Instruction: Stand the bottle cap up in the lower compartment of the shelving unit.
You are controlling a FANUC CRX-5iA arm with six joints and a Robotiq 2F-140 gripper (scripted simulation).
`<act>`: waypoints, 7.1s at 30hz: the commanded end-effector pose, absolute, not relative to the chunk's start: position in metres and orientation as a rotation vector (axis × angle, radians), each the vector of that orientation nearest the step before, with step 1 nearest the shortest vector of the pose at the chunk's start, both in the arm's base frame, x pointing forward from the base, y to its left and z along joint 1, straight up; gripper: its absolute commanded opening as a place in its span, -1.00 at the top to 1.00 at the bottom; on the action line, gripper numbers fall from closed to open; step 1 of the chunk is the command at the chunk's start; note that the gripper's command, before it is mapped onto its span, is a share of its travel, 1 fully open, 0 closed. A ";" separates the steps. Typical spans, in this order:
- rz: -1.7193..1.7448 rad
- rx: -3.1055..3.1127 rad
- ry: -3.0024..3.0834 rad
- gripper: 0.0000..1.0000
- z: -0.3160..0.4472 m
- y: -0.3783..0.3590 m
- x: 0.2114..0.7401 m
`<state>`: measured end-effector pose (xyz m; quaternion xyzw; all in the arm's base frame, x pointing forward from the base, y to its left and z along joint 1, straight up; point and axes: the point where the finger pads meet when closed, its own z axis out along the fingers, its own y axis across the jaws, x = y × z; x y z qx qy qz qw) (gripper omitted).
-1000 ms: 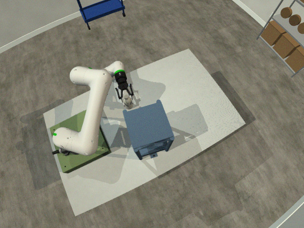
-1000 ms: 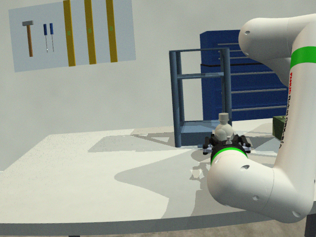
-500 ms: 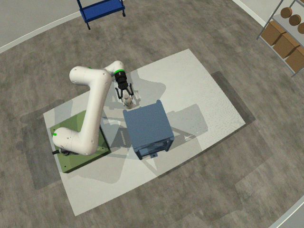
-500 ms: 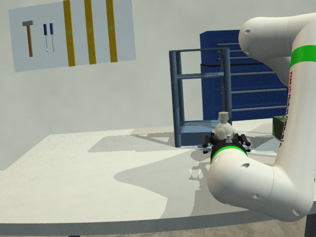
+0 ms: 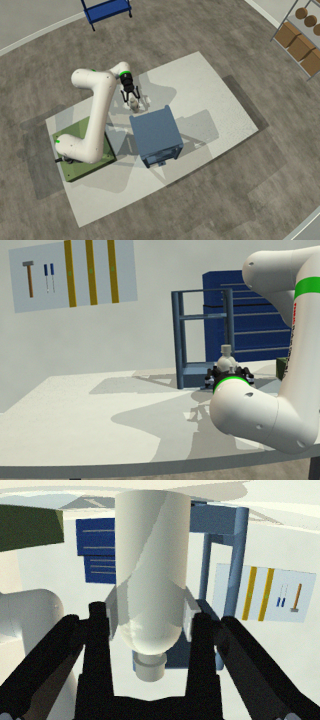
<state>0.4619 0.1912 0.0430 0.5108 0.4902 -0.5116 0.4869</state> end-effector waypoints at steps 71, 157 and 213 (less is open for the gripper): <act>-1.244 1.243 1.192 1.00 0.092 0.139 0.460; -1.244 1.243 1.192 1.00 0.091 0.080 0.528; -1.244 1.243 1.192 1.00 0.091 0.003 0.525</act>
